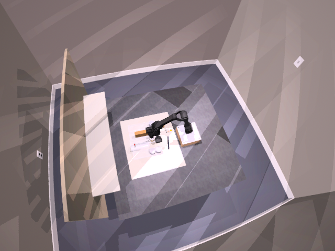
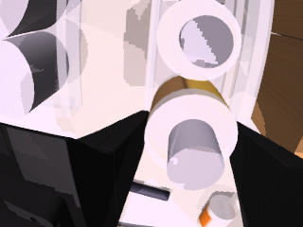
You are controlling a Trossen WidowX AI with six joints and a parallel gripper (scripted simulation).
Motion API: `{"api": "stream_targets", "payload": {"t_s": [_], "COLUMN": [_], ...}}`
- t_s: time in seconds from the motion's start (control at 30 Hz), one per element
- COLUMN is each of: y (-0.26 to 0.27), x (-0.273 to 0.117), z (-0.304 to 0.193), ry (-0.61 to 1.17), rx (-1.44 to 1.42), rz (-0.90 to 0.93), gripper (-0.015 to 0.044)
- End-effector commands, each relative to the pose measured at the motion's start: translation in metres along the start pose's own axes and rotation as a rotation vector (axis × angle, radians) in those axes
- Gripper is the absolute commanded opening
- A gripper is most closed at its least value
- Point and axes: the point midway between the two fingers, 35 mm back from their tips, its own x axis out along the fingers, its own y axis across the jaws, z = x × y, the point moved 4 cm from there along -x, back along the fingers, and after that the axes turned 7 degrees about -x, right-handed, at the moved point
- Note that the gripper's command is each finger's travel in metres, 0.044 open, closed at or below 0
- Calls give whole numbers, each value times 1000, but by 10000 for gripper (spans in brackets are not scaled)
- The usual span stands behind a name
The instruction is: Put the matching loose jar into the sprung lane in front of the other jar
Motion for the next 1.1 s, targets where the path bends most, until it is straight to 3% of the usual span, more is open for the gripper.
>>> {"api": "stream_targets", "payload": {"t_s": [0.0,1.07], "y": [-1,-1], "x": [-3,-3], "z": [7,11], "ry": [-29,-30], "rx": [2,2], "rz": [-3,-3], "gripper": [0,0]}}
